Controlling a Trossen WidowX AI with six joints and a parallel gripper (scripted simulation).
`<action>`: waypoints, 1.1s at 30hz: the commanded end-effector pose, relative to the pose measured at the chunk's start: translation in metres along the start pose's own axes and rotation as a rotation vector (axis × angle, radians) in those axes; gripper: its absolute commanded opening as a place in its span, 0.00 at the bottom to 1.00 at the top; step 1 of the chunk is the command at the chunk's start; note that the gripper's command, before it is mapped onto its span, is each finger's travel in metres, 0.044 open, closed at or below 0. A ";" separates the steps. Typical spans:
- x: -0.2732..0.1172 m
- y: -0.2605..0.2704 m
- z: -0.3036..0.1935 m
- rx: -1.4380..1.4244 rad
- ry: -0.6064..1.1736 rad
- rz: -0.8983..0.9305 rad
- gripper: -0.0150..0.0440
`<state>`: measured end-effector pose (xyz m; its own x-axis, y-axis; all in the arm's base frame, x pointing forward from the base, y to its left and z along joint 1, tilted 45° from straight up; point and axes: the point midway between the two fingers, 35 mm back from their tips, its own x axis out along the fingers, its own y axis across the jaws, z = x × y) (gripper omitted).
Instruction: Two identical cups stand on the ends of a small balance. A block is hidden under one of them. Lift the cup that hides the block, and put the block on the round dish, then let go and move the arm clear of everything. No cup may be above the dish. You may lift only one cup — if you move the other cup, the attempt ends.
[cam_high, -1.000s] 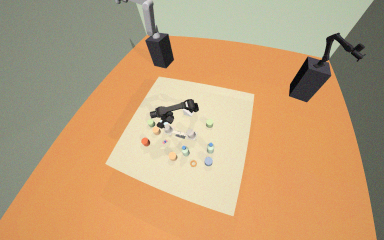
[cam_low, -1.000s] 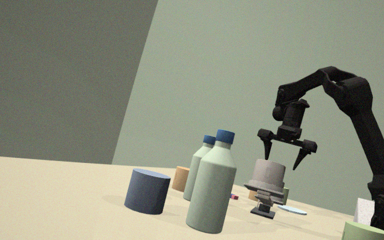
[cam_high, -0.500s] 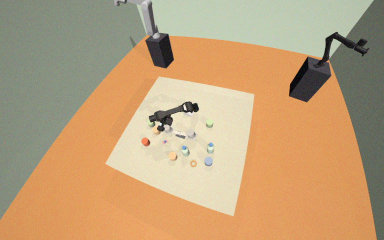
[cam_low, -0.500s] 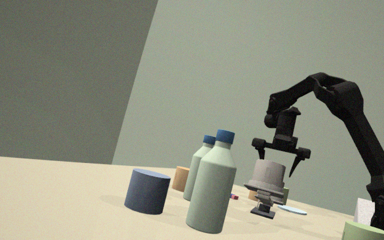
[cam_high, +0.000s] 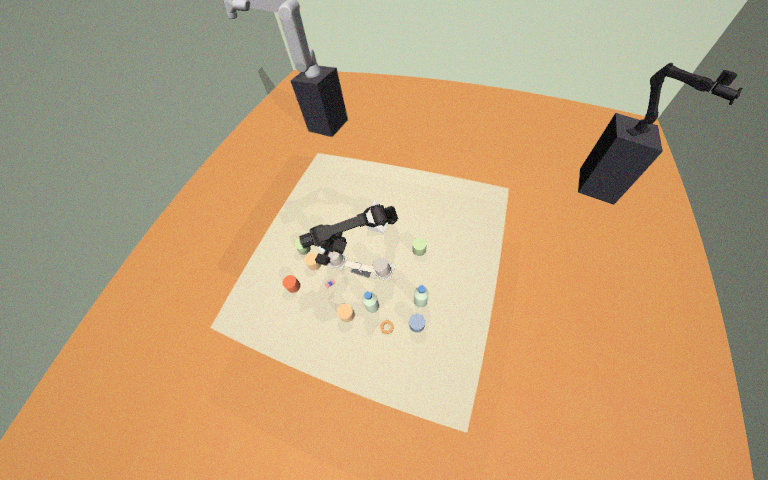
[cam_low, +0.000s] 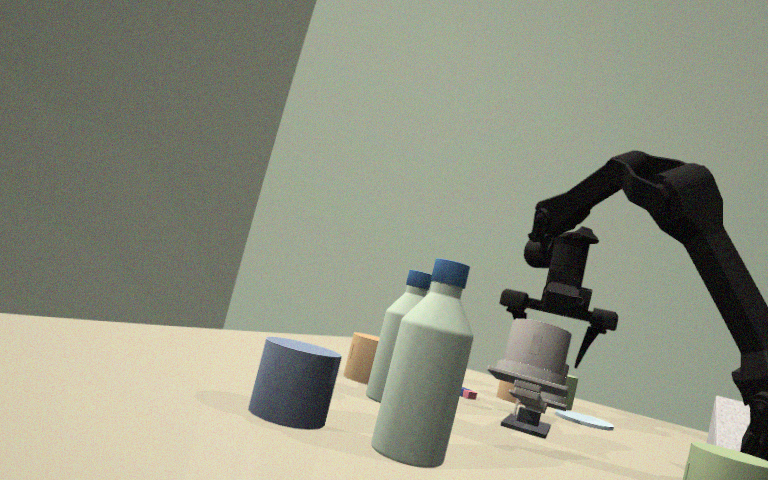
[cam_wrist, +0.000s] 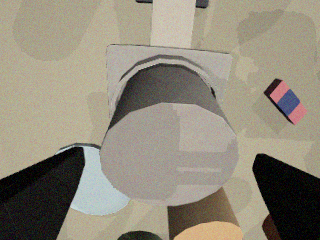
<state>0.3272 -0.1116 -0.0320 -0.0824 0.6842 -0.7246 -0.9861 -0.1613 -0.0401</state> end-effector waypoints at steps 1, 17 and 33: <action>0.007 0.000 0.001 0.005 -0.005 0.000 1.00; 0.033 0.000 0.002 0.005 -0.006 -0.001 1.00; 0.044 0.001 0.003 0.005 -0.007 -0.001 0.82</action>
<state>0.3219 -0.0802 -0.0624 -0.0849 0.6870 -0.7216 -0.9858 -0.1630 -0.0393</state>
